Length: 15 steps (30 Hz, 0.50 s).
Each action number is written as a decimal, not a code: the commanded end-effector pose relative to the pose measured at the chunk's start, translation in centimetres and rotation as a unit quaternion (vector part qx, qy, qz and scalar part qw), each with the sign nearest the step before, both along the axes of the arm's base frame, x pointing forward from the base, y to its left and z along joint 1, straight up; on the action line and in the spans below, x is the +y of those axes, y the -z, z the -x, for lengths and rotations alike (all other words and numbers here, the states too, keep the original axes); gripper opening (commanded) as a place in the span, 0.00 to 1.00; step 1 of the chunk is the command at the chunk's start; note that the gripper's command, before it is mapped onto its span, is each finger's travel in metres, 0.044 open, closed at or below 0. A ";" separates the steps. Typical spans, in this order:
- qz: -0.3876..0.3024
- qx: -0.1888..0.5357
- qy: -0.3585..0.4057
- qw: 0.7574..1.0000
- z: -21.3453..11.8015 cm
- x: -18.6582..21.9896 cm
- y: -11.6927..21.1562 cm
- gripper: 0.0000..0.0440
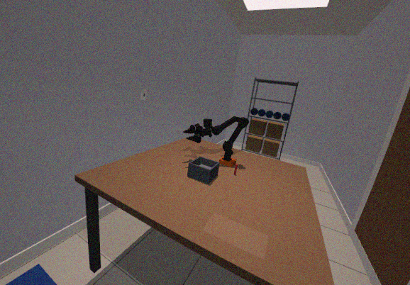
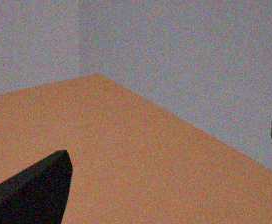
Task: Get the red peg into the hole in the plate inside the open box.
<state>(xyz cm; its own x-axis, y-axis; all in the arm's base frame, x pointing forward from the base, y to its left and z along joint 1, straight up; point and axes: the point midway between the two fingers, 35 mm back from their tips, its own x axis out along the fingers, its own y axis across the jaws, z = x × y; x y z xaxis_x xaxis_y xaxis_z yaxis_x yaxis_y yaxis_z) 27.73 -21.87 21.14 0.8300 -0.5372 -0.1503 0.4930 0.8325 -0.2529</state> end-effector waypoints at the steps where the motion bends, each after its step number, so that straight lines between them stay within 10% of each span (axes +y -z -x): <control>1: -0.044 -0.009 -0.013 0.999 -1.1 1.7 -0.3 1.00; 15: -0.270 0.012 -0.060 0.961 -4.0 11.8 0.4 1.00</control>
